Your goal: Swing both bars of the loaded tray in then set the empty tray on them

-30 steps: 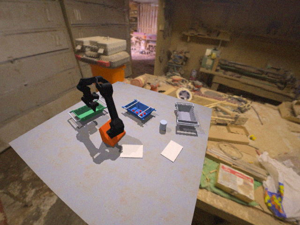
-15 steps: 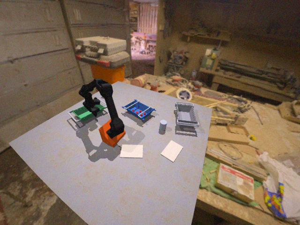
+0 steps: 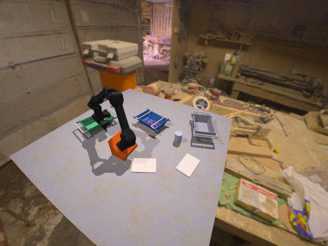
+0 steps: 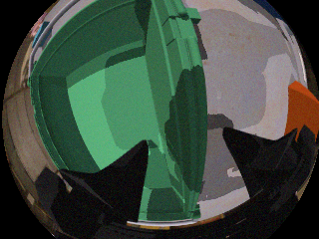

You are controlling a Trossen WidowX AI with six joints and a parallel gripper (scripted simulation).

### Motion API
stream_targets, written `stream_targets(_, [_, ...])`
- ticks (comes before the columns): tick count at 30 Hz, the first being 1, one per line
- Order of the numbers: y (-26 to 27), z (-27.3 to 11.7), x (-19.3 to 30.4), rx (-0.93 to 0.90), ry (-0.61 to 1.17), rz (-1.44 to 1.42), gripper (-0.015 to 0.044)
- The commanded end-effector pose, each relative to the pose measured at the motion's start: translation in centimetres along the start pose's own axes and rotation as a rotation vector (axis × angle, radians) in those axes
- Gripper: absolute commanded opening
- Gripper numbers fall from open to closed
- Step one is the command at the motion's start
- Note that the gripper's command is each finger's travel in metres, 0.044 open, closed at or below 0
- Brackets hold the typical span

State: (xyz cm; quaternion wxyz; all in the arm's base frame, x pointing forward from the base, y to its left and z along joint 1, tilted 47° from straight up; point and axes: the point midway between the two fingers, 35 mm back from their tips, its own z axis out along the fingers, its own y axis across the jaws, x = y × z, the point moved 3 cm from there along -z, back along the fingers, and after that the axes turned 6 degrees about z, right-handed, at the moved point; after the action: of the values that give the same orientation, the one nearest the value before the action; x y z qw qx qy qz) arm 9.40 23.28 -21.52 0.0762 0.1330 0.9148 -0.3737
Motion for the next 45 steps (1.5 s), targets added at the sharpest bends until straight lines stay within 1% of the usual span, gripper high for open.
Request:
stream_targets(1, [0.0, 0.1, -0.1, -0.001, -0.003, -0.004, 0.0323])
stream_targets(6, [0.0, 0.1, -0.1, -0.001, -0.003, -0.004, 0.0249])
stream_targets(38, [0.0, 0.1, -0.1, -0.001, -0.003, -0.004, 0.0036])
stream_targets(41, [0.1, -0.5, -0.1, -0.001, -0.003, -0.004, 0.0016])
stream_targets(45, [0.2, -2.6, 0.0, -0.002, -0.003, -0.005, 0.0])
